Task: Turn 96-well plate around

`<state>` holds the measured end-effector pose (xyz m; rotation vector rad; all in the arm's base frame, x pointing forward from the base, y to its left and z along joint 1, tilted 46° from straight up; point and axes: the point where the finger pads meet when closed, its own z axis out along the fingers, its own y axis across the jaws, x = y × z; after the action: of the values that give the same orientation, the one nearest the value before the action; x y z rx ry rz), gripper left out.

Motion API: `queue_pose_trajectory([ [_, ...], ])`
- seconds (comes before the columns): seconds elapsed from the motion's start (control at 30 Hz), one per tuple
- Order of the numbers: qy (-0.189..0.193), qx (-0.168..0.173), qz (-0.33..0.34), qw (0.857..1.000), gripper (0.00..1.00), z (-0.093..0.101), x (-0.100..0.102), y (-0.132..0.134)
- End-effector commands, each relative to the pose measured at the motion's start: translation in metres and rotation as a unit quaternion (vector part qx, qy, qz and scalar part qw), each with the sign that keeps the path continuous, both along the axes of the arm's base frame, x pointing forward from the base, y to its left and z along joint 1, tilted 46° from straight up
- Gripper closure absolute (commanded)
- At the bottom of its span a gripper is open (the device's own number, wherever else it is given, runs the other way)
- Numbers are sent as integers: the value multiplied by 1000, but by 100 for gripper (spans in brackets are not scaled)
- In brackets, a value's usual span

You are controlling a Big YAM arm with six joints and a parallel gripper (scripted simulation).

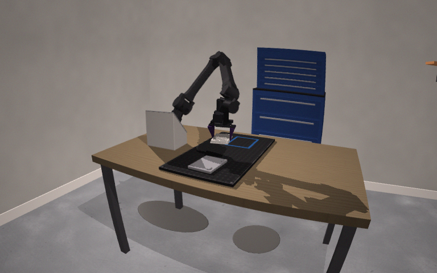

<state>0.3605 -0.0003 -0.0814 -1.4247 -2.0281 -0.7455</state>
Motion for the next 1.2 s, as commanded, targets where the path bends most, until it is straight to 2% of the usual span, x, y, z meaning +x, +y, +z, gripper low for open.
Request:
queue_pose_trajectory([
  [0.0,-11,-7,-7,1000,100,14,7,5],
  [0.4,-11,-6,-7,1000,100,42,5,35],
  [0.5,-10,-6,-15,1000,100,44,6,32],
  [0.6,-9,-5,-7,1000,100,51,4,45],
  [1.17,-4,-3,-7,1000,100,86,0,82],
])
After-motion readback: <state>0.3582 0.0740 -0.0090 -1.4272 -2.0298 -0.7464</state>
